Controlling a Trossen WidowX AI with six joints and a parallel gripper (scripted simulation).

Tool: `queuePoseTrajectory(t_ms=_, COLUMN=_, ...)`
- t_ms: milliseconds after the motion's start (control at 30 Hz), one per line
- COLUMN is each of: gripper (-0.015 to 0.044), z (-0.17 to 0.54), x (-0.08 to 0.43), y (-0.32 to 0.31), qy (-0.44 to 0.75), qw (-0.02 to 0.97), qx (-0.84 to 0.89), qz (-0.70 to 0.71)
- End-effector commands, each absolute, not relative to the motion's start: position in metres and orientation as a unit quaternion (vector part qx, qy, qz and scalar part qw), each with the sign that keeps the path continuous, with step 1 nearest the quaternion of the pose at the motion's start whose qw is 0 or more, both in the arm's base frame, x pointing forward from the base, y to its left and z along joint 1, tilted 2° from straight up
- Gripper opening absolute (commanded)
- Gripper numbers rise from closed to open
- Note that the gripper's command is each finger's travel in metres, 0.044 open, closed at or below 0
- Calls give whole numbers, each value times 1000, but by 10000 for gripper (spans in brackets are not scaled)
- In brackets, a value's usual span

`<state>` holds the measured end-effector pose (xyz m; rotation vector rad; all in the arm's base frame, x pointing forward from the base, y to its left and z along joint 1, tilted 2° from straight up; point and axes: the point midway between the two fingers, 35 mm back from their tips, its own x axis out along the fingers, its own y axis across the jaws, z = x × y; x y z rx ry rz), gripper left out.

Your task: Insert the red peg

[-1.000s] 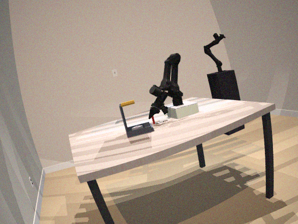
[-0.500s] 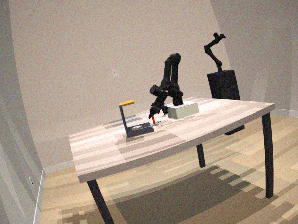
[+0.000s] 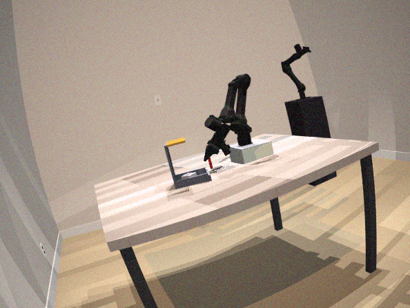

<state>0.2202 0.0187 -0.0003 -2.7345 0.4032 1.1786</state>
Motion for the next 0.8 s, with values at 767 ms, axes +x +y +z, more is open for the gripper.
queuePoseTrajectory(t_ms=767, gripper=0, z=40, x=224, y=18, qy=135, qw=70, qx=-908, qz=390)
